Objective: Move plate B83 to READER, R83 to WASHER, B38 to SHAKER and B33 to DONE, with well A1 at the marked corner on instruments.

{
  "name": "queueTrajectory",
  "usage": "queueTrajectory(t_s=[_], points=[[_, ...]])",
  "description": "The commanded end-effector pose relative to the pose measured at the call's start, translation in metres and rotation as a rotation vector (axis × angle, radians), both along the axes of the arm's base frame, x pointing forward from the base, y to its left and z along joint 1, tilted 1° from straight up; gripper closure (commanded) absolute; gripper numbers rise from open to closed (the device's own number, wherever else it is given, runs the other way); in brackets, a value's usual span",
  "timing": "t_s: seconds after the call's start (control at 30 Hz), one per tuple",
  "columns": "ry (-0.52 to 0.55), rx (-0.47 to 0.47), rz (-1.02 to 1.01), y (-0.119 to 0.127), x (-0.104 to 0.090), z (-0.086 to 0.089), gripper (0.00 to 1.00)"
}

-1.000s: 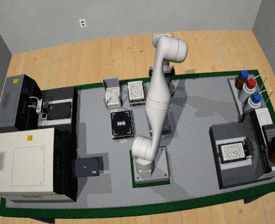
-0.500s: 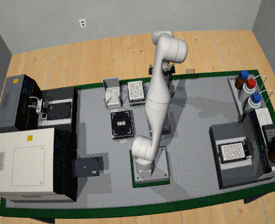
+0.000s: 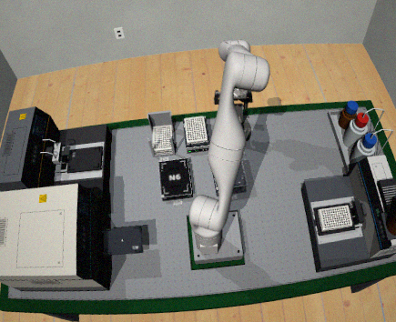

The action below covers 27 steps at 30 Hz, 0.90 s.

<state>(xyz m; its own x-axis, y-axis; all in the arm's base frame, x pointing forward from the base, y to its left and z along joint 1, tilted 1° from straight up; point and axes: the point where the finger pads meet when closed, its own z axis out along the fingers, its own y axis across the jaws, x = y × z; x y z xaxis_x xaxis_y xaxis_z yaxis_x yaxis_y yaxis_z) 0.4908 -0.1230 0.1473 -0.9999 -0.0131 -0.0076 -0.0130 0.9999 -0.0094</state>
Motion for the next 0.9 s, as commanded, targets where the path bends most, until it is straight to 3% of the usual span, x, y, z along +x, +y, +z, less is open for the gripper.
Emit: queueTrajectory(t_s=[0.0,0.5,0.87], points=[[-0.001,0.0,0.0,0.0,0.0,0.003,0.0],[-0.001,0.0,0.0,0.0,0.0,0.023,0.0],[-0.002,0.0,0.0,0.0,0.0,0.029,0.0]])
